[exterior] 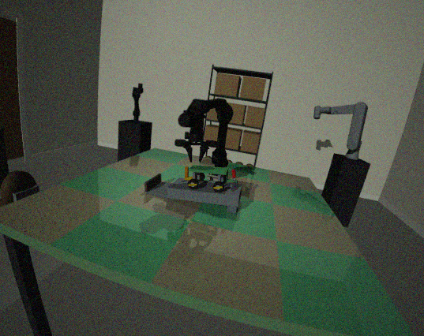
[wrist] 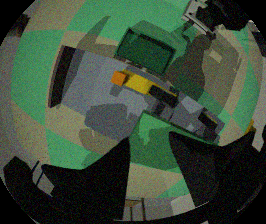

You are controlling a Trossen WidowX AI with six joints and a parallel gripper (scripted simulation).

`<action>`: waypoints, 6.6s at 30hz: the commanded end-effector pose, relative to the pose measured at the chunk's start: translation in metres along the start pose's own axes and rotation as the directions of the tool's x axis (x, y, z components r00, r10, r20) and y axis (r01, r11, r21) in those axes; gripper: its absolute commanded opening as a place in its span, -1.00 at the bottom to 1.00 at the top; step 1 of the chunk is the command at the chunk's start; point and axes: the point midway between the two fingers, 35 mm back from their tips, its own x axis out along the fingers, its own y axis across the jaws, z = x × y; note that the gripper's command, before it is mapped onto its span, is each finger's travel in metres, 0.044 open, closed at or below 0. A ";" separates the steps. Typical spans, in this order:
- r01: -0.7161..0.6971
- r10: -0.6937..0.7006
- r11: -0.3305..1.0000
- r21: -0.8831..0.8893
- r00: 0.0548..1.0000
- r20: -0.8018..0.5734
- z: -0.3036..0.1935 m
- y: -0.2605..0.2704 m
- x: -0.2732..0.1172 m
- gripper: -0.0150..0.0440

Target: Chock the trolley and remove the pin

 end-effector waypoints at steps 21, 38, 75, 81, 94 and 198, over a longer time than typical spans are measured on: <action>0.086 -0.219 0.546 -0.833 0.975 -0.043 -0.092 -0.135 -0.012 0.15; 0.086 -0.219 0.546 -0.833 0.975 -0.043 -0.093 -0.140 0.011 0.15; 0.086 -0.220 0.546 -0.833 0.974 -0.044 -0.095 -0.150 0.056 0.15; 0.080 -0.218 0.542 -0.836 0.975 -0.047 -0.096 -0.149 0.052 -0.20; 0.082 -0.218 0.543 -0.836 0.975 -0.046 -0.096 -0.149 0.051 -0.49; 0.086 -0.222 0.546 -0.833 0.974 -0.045 -0.111 -0.173 0.006 -0.49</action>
